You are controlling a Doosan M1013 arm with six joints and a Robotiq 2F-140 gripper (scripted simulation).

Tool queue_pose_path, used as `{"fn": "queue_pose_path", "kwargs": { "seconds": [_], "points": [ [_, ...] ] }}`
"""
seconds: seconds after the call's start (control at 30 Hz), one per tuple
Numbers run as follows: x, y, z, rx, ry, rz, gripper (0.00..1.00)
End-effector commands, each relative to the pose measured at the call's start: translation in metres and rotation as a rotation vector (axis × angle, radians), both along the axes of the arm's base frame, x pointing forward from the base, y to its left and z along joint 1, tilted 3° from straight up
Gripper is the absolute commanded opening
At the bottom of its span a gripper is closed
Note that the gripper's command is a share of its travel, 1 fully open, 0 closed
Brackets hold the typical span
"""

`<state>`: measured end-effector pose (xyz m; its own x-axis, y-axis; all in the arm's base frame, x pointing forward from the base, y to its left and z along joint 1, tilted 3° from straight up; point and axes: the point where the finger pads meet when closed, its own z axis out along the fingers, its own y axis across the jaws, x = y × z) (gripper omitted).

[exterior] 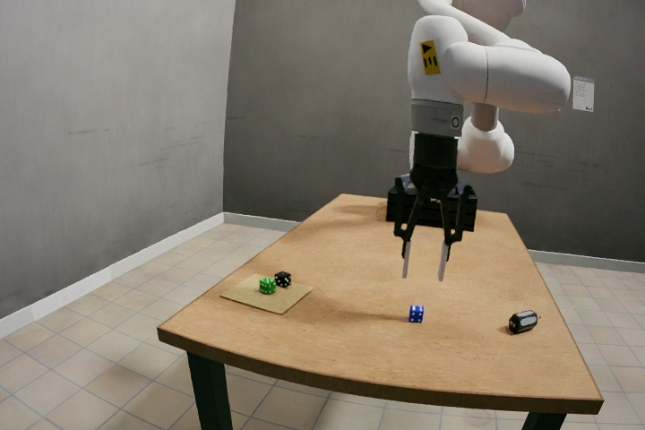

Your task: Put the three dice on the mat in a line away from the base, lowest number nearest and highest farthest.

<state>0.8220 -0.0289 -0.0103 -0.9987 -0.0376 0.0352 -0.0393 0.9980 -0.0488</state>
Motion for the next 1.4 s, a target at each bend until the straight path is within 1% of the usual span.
{"fn": "queue_pose_path", "kwargs": {
  "seconds": [0.0, 0.9, 1.37],
  "points": [
    [0.0008, 0.0002, 0.0013, 0.000, -0.002, 0.000, 0.32],
    [0.0008, 0.0002, 0.0010, 0.000, -0.002, 0.000, 0.32],
    [0.0006, -0.0002, -0.0064, 0.000, -0.002, 0.000, 0.32]
  ]
}}
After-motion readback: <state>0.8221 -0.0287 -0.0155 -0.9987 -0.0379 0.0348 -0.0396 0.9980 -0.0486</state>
